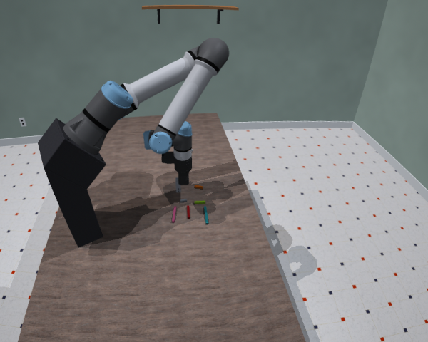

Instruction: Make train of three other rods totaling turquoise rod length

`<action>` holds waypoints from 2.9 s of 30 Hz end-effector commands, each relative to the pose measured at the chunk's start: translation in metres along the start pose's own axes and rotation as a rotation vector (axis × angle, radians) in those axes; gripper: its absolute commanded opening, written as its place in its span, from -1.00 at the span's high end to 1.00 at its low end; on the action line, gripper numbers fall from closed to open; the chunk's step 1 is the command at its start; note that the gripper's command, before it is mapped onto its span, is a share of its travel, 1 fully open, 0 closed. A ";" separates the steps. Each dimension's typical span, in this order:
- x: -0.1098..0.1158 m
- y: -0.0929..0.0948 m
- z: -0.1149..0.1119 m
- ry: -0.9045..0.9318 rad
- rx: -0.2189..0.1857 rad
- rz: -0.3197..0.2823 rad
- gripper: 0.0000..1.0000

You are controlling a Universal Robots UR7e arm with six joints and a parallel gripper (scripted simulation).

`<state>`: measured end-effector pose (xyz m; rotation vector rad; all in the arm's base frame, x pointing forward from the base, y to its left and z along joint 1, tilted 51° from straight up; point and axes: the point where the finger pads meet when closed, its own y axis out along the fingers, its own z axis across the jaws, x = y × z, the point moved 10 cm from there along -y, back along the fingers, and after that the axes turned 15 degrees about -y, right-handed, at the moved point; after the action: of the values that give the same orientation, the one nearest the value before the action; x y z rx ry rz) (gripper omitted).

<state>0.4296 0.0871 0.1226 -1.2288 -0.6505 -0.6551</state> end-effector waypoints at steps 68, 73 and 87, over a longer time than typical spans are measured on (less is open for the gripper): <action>0.000 -0.080 -0.024 -0.073 -0.004 0.017 0.52; -0.001 -0.075 -0.051 -0.152 -0.004 0.032 0.52; -0.010 -0.071 -0.141 -0.396 0.007 0.046 0.52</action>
<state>0.3808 -0.0331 0.1399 -1.3722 -0.8722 -0.4333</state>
